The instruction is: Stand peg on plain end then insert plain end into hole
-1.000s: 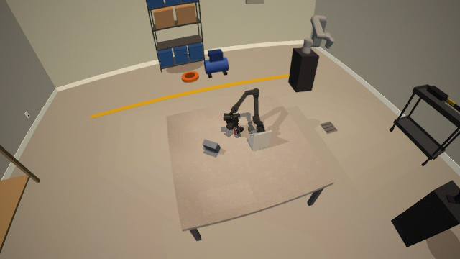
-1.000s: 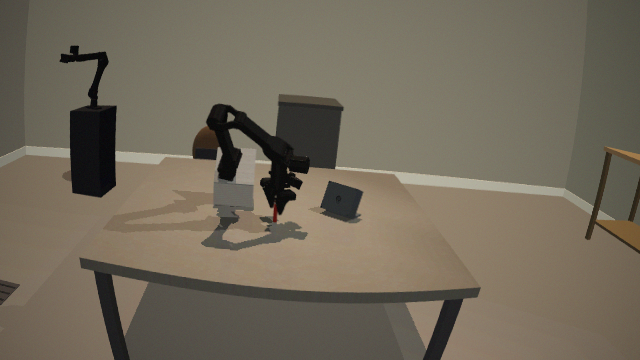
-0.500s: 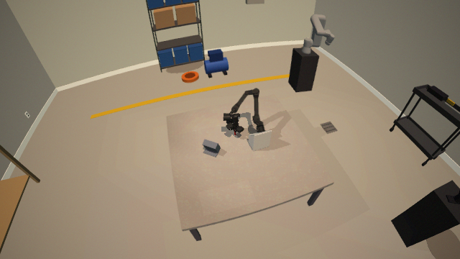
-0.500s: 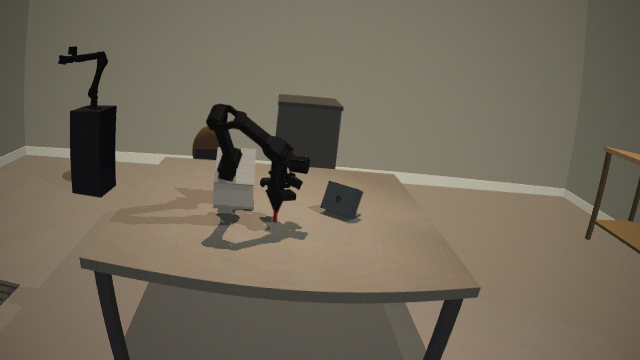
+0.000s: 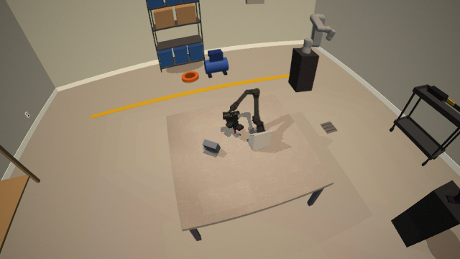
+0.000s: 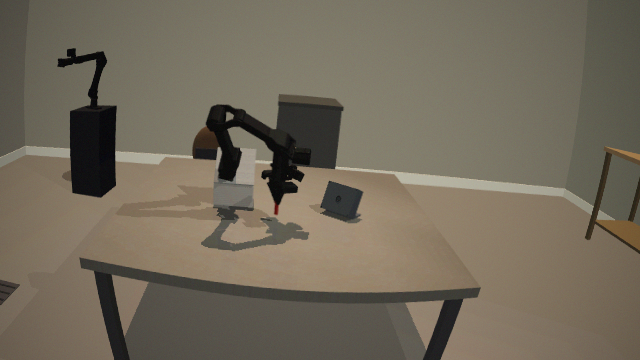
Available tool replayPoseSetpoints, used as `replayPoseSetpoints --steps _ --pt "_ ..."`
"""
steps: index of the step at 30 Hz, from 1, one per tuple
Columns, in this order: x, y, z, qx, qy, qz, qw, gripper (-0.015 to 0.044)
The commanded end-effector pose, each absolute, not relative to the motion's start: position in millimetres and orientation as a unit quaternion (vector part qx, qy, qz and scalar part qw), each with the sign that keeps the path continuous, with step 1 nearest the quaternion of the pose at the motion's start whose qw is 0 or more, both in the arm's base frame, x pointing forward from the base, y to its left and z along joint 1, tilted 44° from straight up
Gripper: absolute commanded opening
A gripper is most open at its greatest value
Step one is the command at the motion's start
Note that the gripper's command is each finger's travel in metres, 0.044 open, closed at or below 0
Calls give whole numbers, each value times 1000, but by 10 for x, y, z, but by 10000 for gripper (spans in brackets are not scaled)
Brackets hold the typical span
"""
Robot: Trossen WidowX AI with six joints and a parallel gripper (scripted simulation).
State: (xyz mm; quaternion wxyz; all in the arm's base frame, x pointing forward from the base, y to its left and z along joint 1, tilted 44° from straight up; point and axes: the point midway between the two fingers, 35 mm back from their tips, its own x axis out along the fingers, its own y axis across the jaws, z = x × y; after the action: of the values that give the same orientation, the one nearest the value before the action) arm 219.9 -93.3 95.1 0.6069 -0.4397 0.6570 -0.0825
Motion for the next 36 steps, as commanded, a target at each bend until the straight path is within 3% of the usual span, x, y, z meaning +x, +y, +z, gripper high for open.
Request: replayPoseSetpoints --steps 1,14,36 --pt "2197 -837 1045 -440 656 -84 608 0" --pt "2145 -558 1295 -442 656 -85 606 0" --pt "2276 -496 1121 -379 669 -20 639 0"
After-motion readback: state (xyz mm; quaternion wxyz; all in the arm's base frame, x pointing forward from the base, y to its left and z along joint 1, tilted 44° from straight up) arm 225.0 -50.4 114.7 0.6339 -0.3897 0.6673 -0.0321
